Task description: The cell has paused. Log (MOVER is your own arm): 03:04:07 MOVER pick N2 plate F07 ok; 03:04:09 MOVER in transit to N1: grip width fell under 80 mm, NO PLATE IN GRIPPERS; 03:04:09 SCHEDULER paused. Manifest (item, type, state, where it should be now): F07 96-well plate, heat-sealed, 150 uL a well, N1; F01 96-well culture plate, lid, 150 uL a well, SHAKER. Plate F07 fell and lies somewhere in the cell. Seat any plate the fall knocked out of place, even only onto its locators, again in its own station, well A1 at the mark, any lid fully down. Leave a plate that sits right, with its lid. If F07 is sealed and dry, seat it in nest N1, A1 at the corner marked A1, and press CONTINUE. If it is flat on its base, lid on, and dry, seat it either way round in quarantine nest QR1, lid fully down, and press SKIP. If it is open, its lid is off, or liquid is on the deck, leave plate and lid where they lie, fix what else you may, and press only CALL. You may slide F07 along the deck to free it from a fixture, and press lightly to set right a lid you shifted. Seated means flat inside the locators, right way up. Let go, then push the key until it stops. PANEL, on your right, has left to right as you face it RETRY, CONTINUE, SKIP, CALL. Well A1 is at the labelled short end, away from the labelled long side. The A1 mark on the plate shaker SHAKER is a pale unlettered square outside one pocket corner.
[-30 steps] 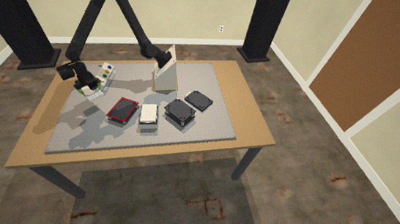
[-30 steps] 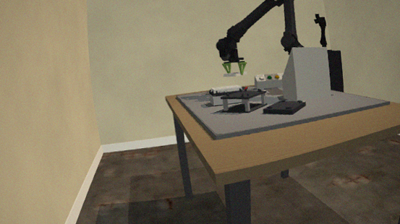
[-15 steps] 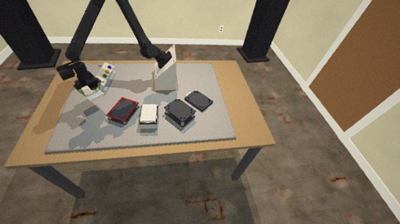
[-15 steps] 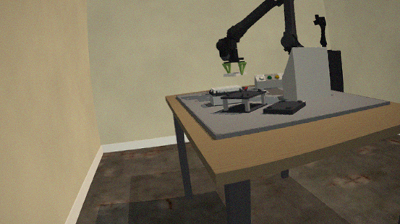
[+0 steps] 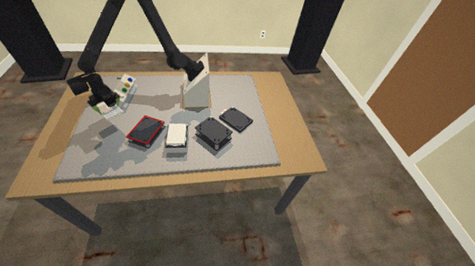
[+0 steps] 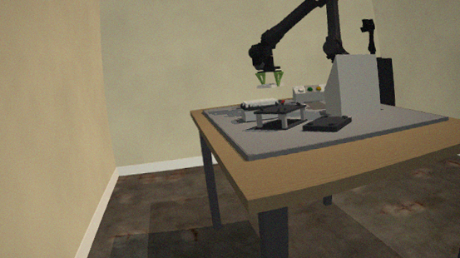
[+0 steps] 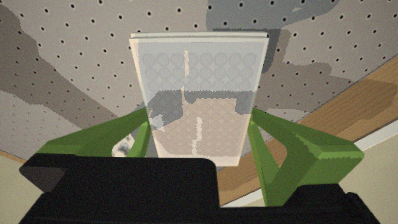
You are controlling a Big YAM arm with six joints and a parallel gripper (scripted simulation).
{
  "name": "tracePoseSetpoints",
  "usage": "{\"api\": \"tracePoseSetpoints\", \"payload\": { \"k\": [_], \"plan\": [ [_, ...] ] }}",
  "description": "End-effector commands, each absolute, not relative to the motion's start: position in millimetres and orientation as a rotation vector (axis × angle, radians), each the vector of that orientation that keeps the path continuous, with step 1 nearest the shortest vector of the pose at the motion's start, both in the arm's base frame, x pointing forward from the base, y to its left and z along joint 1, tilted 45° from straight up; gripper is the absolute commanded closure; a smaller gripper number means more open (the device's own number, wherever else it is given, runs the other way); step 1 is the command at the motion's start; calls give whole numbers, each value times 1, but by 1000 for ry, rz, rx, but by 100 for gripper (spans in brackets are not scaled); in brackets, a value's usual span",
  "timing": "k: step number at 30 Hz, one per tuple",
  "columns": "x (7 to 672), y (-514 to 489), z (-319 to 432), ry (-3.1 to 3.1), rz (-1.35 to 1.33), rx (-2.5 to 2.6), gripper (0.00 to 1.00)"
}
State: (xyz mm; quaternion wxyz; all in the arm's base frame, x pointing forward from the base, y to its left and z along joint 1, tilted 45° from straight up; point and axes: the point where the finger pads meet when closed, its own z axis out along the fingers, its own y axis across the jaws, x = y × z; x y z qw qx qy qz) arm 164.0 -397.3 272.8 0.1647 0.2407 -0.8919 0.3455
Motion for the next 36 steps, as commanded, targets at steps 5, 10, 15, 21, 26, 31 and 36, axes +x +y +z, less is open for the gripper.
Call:
{"api": "tracePoseSetpoints", "payload": {
  "k": [5,10,15,21,26,31,36],
  "plan": [
    [174,-393,278,-2523,1011,735,100],
    [175,-387,276,-2535,1032,704,100],
    [178,-381,271,-2536,1037,702,100],
    [182,-379,261,-2536,1019,708,100],
    [184,-372,260,-2537,1036,702,100],
    [187,-367,253,-2537,1029,705,100],
    [189,-364,250,-2538,1033,703,100]
  ]
}}
